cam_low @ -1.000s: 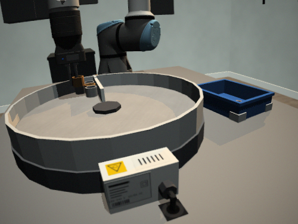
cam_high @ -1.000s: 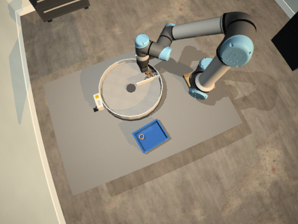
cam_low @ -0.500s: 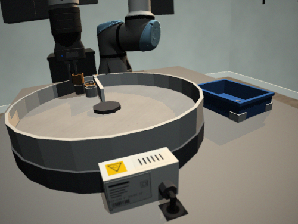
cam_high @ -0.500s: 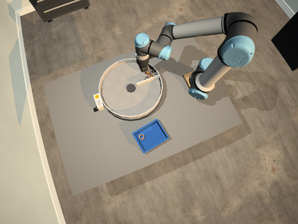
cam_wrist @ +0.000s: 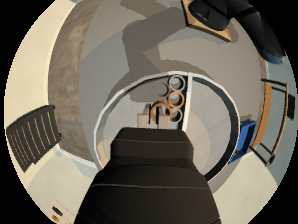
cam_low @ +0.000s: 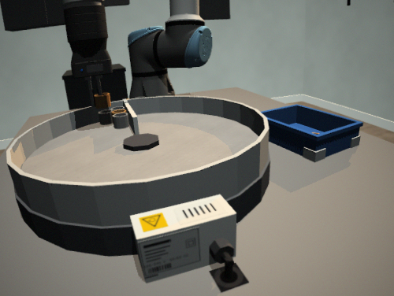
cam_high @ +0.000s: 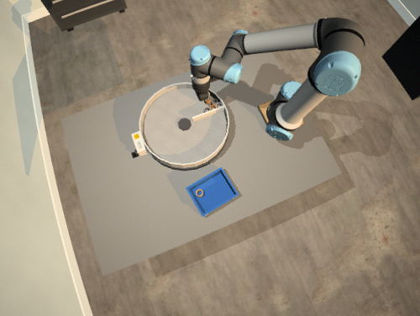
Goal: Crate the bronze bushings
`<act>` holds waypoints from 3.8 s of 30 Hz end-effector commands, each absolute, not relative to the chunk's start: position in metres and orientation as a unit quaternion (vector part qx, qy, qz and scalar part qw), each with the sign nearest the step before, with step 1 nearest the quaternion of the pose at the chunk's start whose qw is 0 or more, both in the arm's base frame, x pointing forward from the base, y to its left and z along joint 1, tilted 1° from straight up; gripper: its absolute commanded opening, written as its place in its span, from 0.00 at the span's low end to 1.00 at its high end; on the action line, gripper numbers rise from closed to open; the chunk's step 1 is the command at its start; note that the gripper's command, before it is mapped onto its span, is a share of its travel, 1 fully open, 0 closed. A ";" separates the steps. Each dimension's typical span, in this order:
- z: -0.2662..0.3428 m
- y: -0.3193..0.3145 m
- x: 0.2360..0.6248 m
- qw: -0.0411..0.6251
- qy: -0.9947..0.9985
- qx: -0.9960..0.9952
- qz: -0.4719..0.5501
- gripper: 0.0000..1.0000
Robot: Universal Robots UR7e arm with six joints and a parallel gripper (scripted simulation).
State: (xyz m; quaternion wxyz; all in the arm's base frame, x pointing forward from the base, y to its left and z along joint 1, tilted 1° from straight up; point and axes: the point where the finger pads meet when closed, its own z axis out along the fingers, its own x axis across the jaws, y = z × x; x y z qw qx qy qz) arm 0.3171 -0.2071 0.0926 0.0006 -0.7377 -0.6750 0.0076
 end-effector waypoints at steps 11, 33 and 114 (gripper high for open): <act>0.116 -0.207 0.318 0.000 -0.675 -0.738 0.008 0.00; 0.139 -0.207 0.318 0.000 -0.675 -0.738 0.008 0.00; 0.136 0.045 0.409 0.001 -0.676 -0.737 0.007 0.00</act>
